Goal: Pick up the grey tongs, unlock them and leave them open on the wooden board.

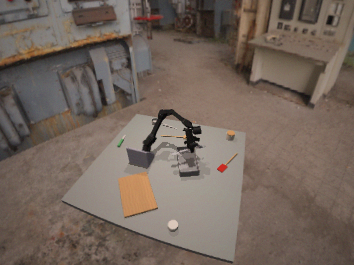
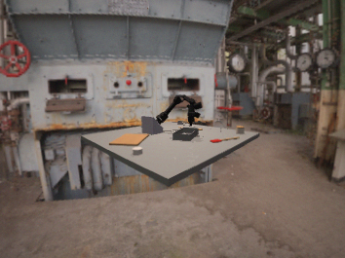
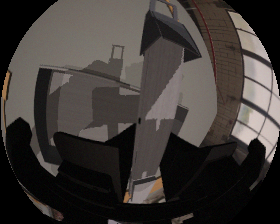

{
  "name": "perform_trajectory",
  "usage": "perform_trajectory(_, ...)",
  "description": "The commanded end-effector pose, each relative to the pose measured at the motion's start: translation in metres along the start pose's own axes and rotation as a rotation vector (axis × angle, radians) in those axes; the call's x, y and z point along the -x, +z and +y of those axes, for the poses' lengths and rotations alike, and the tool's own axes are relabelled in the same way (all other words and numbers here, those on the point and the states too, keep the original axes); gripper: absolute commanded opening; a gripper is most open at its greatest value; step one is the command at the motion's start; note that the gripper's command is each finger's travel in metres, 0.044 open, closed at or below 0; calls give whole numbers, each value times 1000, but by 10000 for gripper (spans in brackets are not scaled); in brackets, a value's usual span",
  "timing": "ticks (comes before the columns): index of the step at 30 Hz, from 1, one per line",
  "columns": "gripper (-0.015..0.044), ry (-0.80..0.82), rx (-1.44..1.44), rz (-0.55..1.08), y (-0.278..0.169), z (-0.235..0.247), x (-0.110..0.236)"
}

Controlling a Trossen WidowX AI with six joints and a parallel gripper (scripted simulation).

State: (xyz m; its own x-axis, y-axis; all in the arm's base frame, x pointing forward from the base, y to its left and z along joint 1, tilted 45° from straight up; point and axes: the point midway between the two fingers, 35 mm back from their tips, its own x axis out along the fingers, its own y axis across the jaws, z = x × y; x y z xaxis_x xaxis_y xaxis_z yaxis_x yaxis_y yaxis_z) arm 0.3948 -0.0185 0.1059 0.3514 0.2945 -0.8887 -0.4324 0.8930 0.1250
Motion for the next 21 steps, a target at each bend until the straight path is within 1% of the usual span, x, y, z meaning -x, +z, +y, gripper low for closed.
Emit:
perform_trajectory(1, -150, -4, 1, -3, 0, -3, 4)
perform_trajectory(7, -150, 37, 8, 9, 0, -2, 3)
perform_trajectory(21, -150, 279, 26, 38, 2, -2, -3)
